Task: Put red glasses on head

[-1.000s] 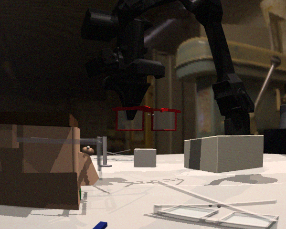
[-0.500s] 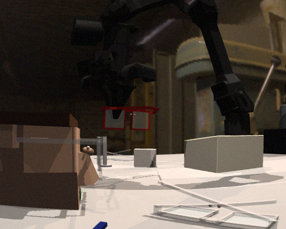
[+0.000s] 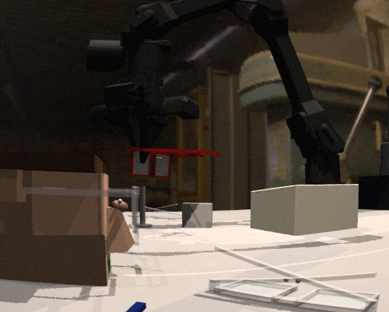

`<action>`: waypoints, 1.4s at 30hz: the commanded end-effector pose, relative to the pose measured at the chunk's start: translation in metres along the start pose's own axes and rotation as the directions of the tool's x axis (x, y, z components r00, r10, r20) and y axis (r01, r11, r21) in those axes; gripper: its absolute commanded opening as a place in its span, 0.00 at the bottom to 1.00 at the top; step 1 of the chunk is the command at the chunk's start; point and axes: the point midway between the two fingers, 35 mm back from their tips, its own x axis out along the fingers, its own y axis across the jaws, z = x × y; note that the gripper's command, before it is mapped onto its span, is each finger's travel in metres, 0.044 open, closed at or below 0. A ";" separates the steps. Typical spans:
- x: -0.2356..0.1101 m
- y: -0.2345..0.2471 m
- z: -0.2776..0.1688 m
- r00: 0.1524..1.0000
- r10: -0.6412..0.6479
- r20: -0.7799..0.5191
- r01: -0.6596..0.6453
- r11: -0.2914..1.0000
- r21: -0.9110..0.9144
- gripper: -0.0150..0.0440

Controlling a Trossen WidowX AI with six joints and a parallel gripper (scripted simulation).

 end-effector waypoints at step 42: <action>0.058 -0.072 -0.073 1.000 -0.005 -0.014 -0.005 0.755 -0.656 0.25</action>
